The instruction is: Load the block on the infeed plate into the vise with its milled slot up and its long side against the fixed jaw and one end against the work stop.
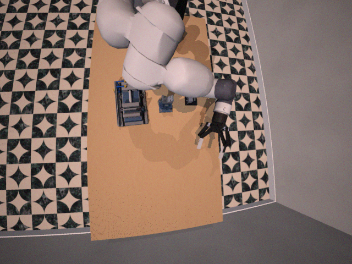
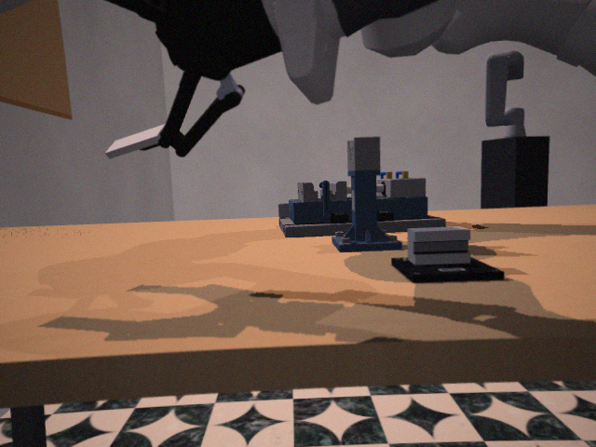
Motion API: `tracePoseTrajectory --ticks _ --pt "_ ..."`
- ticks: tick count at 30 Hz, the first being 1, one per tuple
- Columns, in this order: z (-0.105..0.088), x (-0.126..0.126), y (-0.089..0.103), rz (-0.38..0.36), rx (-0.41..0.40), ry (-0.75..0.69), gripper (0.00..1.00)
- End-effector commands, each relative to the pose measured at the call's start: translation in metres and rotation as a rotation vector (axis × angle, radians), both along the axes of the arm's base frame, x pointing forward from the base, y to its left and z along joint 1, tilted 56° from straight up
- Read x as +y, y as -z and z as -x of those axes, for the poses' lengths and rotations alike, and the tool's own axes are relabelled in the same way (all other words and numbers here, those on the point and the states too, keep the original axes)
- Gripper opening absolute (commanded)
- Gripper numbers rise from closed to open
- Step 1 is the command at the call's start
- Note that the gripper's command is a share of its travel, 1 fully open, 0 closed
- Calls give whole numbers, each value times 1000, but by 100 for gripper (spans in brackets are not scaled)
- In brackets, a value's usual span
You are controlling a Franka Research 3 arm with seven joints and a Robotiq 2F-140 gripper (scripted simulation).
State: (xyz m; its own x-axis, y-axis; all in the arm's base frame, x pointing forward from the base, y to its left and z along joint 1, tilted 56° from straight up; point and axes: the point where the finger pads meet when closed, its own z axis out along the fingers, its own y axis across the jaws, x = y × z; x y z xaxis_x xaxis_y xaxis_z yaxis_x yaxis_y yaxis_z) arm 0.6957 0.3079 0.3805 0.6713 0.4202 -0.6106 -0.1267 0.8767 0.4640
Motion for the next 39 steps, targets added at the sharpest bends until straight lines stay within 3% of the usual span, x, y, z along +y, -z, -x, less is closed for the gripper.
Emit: tracePoseTrajectory --ticks 1,19,23,31,34,35,39 --pt "0 0 0 0 0 0 100" --pt "1 -2 2 -10 10 6 100" --pt "18 -32 29 -146 161 84 100" --pt "60 -57 73 -327 362 165 100" --pt "64 -59 77 -339 375 170 100" --pt "83 -63 92 -399 442 192 100" --pt "113 -67 114 -484 536 220 100"
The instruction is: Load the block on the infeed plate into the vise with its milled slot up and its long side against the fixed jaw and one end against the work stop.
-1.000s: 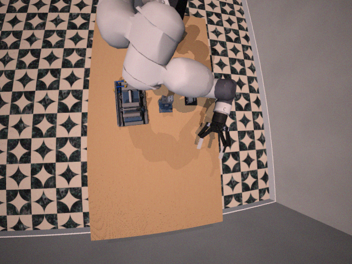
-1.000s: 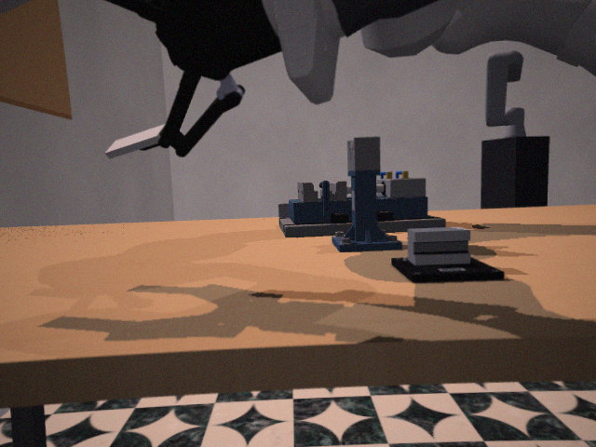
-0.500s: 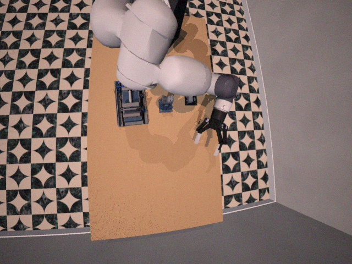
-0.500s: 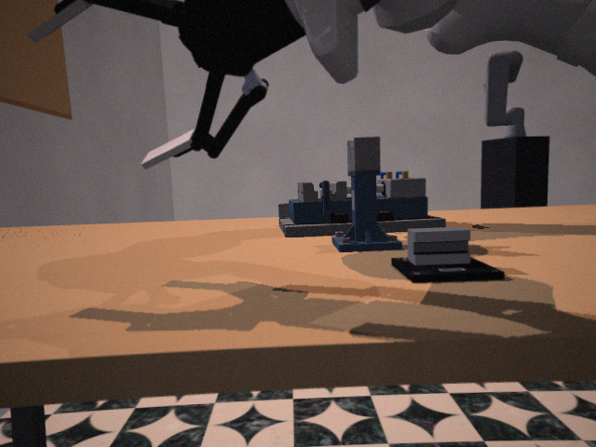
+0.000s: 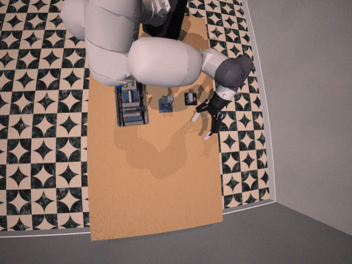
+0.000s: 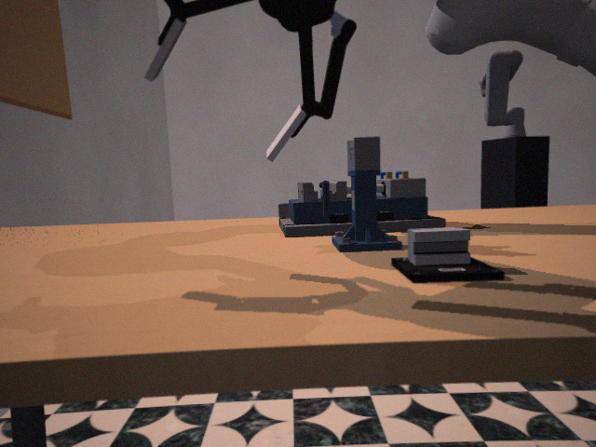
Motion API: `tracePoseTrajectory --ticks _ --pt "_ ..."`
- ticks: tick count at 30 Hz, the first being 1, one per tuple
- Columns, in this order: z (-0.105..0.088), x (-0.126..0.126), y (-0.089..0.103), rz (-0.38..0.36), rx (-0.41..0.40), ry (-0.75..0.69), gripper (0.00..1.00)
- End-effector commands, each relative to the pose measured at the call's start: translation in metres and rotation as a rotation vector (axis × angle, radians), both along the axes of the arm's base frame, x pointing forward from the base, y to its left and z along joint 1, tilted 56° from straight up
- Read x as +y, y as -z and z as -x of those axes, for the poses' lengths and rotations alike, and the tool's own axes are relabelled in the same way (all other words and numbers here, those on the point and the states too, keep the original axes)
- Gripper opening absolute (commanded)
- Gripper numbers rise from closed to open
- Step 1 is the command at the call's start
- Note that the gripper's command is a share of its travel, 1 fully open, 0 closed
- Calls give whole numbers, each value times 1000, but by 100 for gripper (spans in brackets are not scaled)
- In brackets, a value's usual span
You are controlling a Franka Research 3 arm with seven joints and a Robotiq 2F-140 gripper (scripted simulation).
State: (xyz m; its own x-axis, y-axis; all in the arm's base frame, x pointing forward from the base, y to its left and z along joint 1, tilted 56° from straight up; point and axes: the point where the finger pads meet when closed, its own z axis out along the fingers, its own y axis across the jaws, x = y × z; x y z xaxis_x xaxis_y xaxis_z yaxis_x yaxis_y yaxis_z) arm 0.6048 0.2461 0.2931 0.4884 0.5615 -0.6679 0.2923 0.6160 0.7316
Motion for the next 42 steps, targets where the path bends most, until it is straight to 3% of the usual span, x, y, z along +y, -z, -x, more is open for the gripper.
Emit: tracePoseTrajectory --ticks 1,6,9,12,13,14,16,17,18,19,21,39,40,42 --pt "31 -5 33 -118 124 28 100" --pt "72 -5 57 -220 225 58 100" --pt "106 -3 74 -298 300 78 100" --pt "108 -3 75 -303 305 80 100" --pt "140 1 89 -371 368 97 100" --pt "142 1 90 -375 372 98 100" --pt "170 4 101 -434 425 113 100" --pt "170 4 101 -435 425 113 100" --pt "191 7 109 -477 462 123 100" --pt "193 7 109 -480 465 124 100" --pt "217 11 117 -530 506 136 100" --pt "222 11 119 -539 513 139 100" --pt "222 11 119 -539 513 139 51" --pt "222 11 119 -539 513 139 51"
